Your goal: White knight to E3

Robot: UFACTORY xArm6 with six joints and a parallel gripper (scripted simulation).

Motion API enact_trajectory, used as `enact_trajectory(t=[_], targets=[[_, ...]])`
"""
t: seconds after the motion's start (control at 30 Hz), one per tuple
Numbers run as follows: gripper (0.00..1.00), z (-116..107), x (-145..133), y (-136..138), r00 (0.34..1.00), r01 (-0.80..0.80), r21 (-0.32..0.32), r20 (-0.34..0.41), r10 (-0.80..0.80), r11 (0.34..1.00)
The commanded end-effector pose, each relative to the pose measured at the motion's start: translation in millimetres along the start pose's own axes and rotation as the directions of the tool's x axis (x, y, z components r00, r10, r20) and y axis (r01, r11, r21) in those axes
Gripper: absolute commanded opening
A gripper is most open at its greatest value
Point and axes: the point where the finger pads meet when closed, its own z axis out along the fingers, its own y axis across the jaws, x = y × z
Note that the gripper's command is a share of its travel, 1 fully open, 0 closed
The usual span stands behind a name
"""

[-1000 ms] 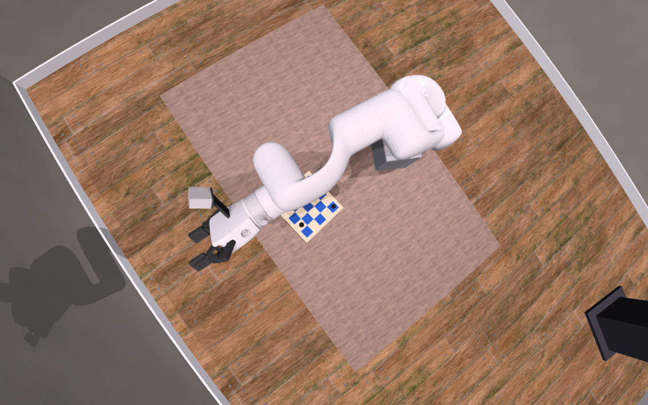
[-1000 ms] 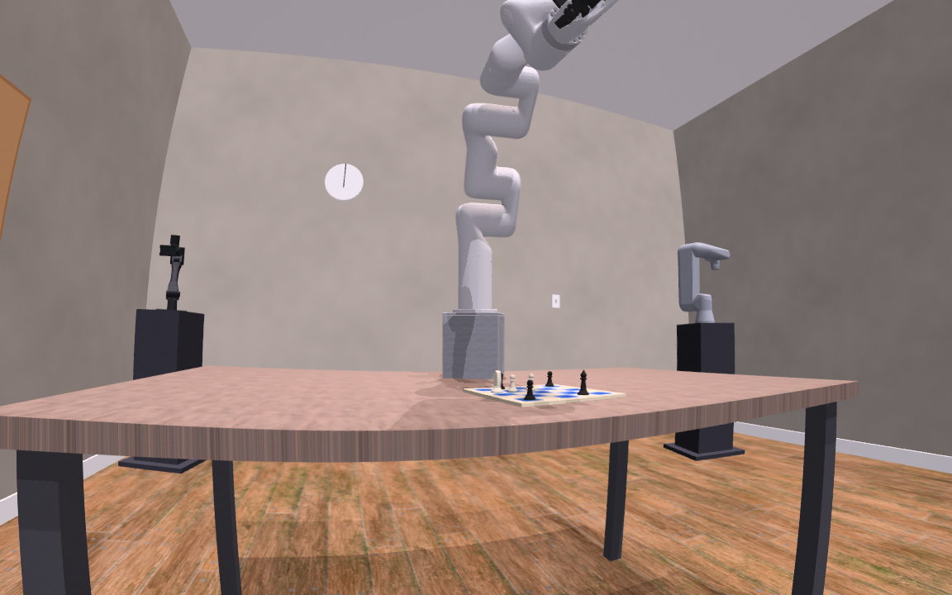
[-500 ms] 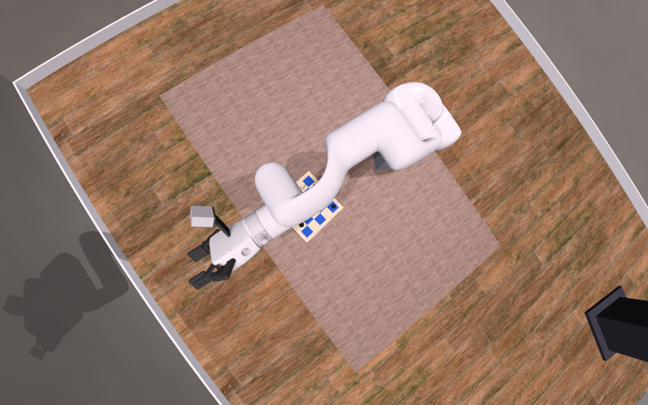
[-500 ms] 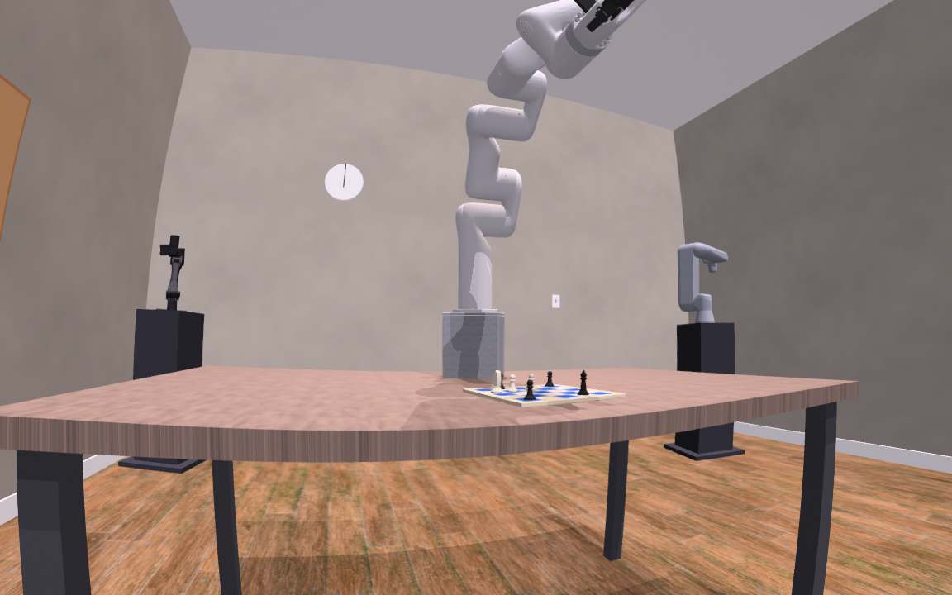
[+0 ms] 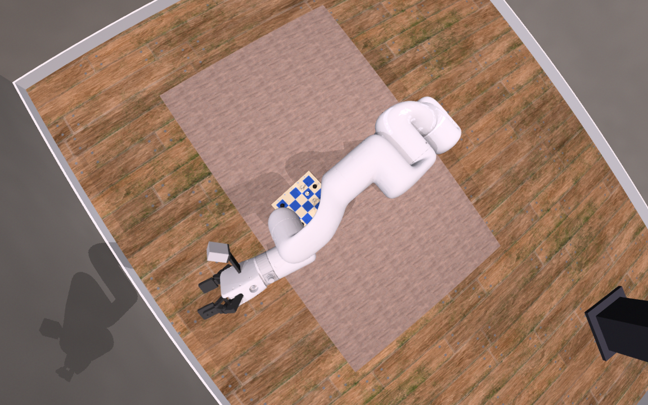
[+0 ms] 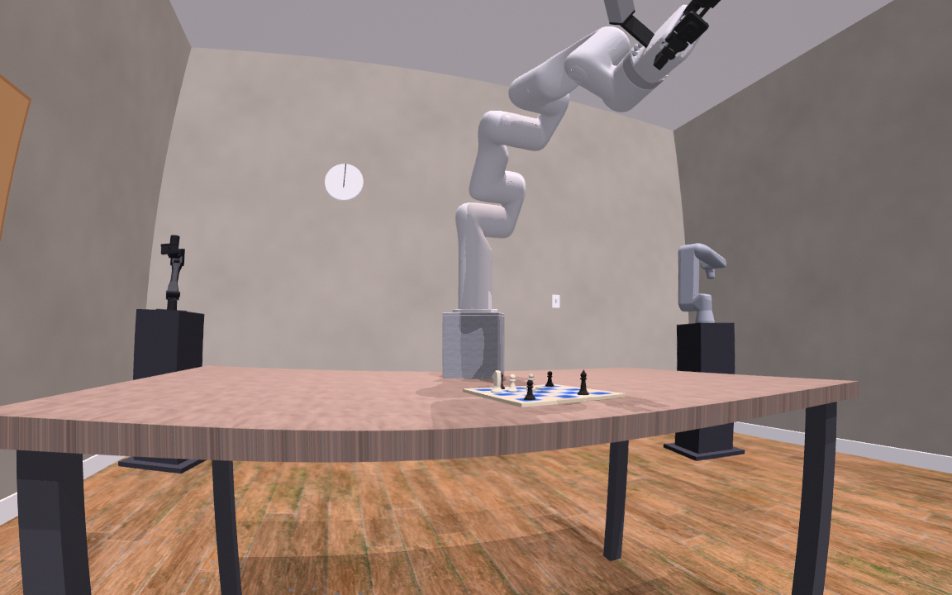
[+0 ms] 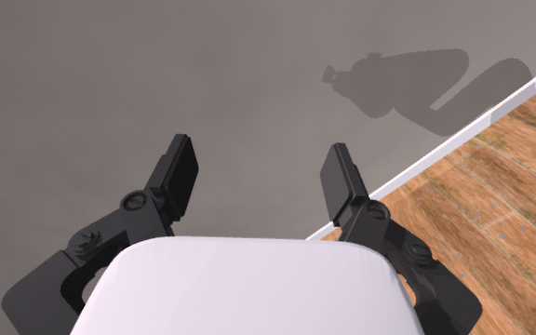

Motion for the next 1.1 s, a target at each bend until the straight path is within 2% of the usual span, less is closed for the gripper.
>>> enact_trajectory(t=[0.0, 0.03, 0.07, 0.1, 0.13, 0.17, 0.2, 0.27, 0.3, 0.33, 0.37, 0.43, 0.5, 0.57, 0.6, 0.63, 0.67, 0.7, 0.73, 0.8, 0.83, 0.87, 0.9, 1.0, 1.07], targets=[[1.0, 12, -39, 5, 0.997, -0.04, -0.042, -0.069, 0.037, 0.998], [1.0, 12, -39, 5, 0.997, -0.04, -0.042, -0.069, 0.037, 0.998], [1.0, 13, -63, 16, 0.993, -0.058, -0.075, -0.105, 0.05, 0.996], [1.0, 13, -63, 16, 0.993, -0.058, -0.075, -0.105, 0.05, 0.996], [1.0, 12, -87, 30, 0.988, -0.072, -0.114, -0.141, 0.056, 0.991], [1.0, 12, -87, 30, 0.988, -0.072, -0.114, -0.141, 0.056, 0.991], [1.0, 7, -110, 46, 0.983, -0.082, -0.158, -0.176, 0.054, 0.984], [1.0, 7, -110, 46, 0.983, -0.082, -0.158, -0.176, 0.054, 0.984], [1.0, 0, -134, 65, 0.977, -0.087, -0.207, -0.209, 0.043, 0.974], [1.0, 0, -134, 65, 0.977, -0.087, -0.207, -0.209, 0.043, 0.974], [1.0, -9, -156, 84, 0.971, -0.088, -0.26, -0.239, 0.025, 0.962], [1.0, -9, -156, 84, 0.971, -0.088, -0.26, -0.239, 0.025, 0.962], [1.0, -35, -197, 125, 0.957, -0.078, -0.372, -0.287, -0.035, 0.925], [1.0, -36, -199, 126, 0.957, -0.078, -0.372, -0.287, -0.035, 0.925], [1.0, -53, -218, 148, 0.95, -0.068, -0.428, -0.305, -0.074, 0.901], [1.0, -53, -218, 148, 0.95, -0.068, -0.428, -0.305, -0.074, 0.901], [1.0, -71, -236, 169, 0.941, -0.054, -0.484, -0.317, -0.117, 0.873], [1.0, -71, -236, 169, 0.941, -0.054, -0.484, -0.317, -0.117, 0.873], [1.0, -91, -252, 190, 0.932, -0.039, -0.539, -0.324, -0.165, 0.842], [1.0, -91, -252, 190, 0.932, -0.039, -0.539, -0.324, -0.165, 0.842], [1.0, -113, -266, 211, 0.921, -0.021, -0.59, -0.326, -0.214, 0.807], [1.0, -113, -266, 211, 0.921, -0.021, -0.59, -0.326, -0.214, 0.807], [1.0, -135, -279, 230, 0.908, -0.003, -0.639, -0.323, -0.265, 0.769], [1.0, -135, -279, 230, 0.908, -0.003, -0.639, -0.323, -0.265, 0.769], [1.0, -179, -299, 265, 0.879, 0.034, -0.725, -0.306, -0.366, 0.688]])
